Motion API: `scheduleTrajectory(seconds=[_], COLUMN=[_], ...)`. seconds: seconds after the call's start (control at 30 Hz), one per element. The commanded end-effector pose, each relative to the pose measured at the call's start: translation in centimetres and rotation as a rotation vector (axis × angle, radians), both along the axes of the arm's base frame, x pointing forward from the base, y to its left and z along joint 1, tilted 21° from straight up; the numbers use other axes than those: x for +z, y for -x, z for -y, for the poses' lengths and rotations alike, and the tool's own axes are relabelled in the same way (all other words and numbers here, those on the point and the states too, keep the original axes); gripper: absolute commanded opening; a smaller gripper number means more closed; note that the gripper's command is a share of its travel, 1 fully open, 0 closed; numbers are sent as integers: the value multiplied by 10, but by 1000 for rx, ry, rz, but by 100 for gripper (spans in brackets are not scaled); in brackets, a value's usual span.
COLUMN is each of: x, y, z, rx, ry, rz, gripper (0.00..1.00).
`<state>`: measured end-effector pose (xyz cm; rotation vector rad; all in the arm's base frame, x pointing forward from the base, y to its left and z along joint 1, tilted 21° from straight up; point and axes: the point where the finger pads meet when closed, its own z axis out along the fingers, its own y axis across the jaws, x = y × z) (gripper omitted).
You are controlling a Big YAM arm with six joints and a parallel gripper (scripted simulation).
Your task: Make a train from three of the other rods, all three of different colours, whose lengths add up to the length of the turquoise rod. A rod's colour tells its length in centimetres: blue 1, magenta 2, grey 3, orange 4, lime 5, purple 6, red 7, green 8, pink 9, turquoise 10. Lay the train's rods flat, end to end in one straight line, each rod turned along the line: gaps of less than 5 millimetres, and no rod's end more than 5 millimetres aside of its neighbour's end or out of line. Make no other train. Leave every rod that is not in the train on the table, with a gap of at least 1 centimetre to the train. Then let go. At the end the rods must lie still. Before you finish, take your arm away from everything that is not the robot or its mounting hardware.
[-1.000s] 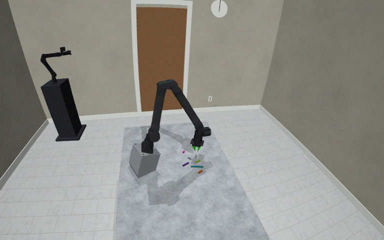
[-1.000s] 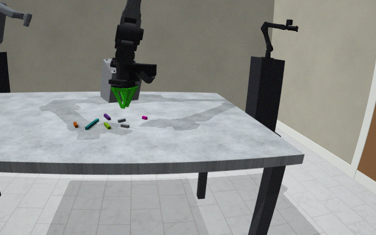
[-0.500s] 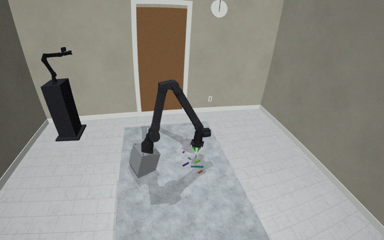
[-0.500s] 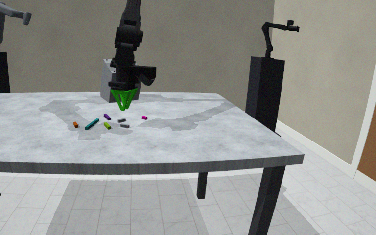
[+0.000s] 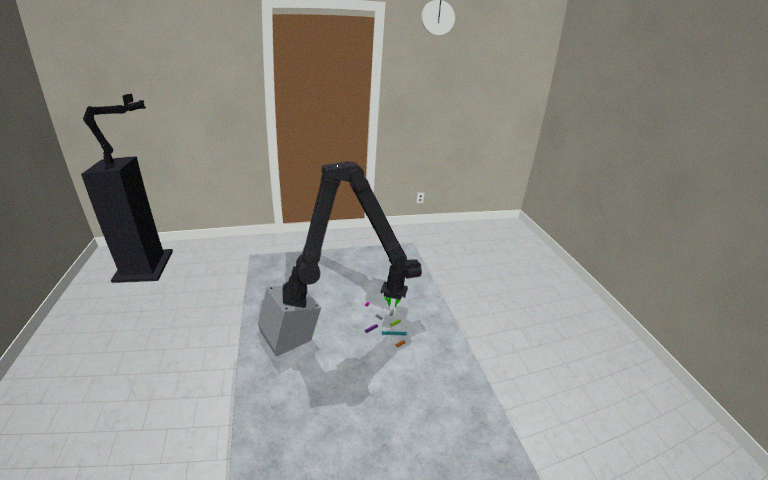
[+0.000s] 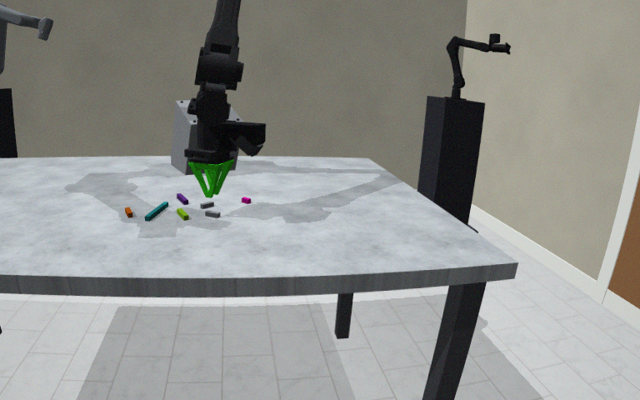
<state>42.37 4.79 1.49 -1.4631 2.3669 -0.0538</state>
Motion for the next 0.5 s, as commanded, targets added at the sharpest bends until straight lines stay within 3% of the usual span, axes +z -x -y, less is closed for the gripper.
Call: scheduleTrajectory(seconds=[0.0,0.2,0.27,0.37,0.47], x=[0,-6,1,-10,-4], y=[-10,-16,-20,-21,-23], z=[-6,-6,-8,-8,-6], rx=[-1,-4,-1,-2,-7], ry=[-4,-5,-7,-5,-5], rz=[21,26,50,31,46], gripper=[23,23,23,23,23])
